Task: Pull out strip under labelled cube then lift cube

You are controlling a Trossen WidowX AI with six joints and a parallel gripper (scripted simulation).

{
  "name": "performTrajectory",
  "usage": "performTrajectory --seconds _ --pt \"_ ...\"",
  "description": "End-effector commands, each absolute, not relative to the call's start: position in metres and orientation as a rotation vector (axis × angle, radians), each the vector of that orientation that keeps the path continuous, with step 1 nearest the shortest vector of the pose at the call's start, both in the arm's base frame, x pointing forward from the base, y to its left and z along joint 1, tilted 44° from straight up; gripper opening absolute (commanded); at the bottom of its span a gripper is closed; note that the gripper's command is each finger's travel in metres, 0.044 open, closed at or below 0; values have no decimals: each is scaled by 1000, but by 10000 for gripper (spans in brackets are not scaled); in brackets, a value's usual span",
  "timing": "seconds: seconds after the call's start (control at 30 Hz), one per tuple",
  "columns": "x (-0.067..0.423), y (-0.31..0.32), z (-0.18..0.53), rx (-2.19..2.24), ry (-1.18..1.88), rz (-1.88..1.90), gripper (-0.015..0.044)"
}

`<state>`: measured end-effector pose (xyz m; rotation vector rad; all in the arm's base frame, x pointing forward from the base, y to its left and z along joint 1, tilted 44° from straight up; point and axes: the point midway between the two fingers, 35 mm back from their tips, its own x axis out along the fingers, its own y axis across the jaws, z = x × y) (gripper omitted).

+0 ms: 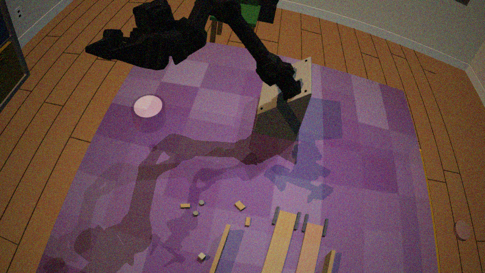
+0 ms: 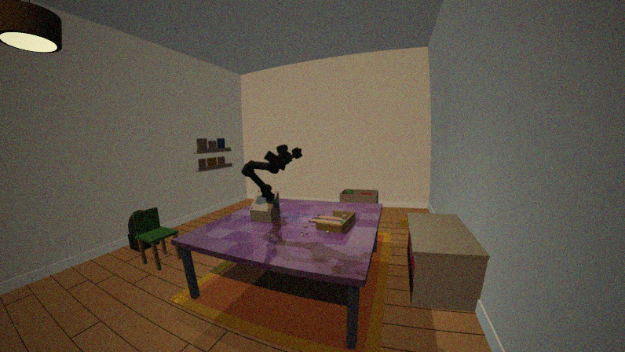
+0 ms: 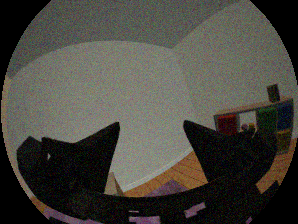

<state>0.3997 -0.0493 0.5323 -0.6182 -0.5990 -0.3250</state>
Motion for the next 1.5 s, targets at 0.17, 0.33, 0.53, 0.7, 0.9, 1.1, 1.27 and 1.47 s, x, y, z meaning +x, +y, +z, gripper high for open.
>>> performTrajectory --seconds 0.17,0.33,0.53,0.7,0.9,1.1,1.27,1.47 --pt "455 -26 391 -512 -284 -273 400" --pt "463 -7 302 -489 -90 -251 400" --pt "447 14 199 -502 139 -233 400" --pt "412 25 118 -552 330 -226 400" --pt "350 26 40 -660 539 -228 400" --pt "309 19 7 -744 643 -233 400" --pt "309 19 7 -744 643 -233 400" --pt "310 19 6 -742 648 -234 374"
